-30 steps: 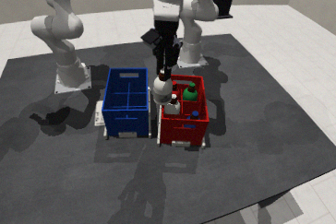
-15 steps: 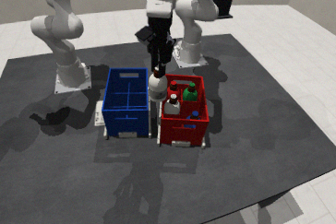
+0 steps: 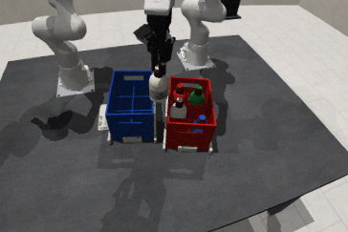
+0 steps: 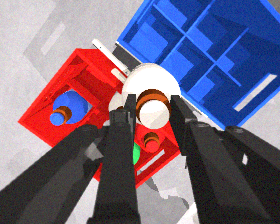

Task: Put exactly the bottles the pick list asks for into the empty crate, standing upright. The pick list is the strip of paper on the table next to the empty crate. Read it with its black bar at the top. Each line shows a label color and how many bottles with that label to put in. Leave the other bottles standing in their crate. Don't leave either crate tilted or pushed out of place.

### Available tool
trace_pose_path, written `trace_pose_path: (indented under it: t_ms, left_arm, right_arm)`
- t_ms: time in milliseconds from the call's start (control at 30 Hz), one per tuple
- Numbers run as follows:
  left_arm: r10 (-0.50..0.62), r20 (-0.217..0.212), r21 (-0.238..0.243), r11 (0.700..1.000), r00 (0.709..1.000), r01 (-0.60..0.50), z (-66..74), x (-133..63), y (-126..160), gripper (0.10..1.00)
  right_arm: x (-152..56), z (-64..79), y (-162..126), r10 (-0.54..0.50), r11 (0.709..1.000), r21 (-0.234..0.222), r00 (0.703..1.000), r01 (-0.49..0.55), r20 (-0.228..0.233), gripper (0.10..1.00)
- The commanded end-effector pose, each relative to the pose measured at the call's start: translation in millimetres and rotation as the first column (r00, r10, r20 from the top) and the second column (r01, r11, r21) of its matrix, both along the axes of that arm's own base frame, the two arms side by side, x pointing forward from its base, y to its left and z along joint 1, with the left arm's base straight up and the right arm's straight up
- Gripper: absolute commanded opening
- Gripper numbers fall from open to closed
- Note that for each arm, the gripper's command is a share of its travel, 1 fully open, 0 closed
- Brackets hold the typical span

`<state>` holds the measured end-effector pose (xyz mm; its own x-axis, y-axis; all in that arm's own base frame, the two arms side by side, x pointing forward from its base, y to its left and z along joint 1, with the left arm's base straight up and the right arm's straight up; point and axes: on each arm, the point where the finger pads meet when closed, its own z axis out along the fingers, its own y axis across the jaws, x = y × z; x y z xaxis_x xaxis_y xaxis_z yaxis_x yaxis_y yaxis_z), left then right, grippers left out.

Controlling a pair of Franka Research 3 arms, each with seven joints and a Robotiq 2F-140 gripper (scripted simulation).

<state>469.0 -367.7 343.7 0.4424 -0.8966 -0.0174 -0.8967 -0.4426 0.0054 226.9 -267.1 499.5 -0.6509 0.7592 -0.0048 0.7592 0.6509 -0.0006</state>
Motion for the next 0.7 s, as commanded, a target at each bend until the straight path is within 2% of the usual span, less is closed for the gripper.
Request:
trace_pose_path:
  t_ms: [0,667]
  left_arm:
    - [0.019,0.013,-0.013,1.0,1.0,-0.018,6.7,-4.9,-8.3,0.099]
    - [0.019,0.013,-0.013,1.0,1.0,-0.018,6.7,-34.5,-28.8,0.099]
  right_arm:
    - [-0.5,-0.4,1.0,-0.004,1.0,0.003,1.0,0.004,-0.003,1.0]
    - [-0.5,-0.4,1.0,-0.004,1.0,0.003,1.0,0.004,-0.003,1.0]
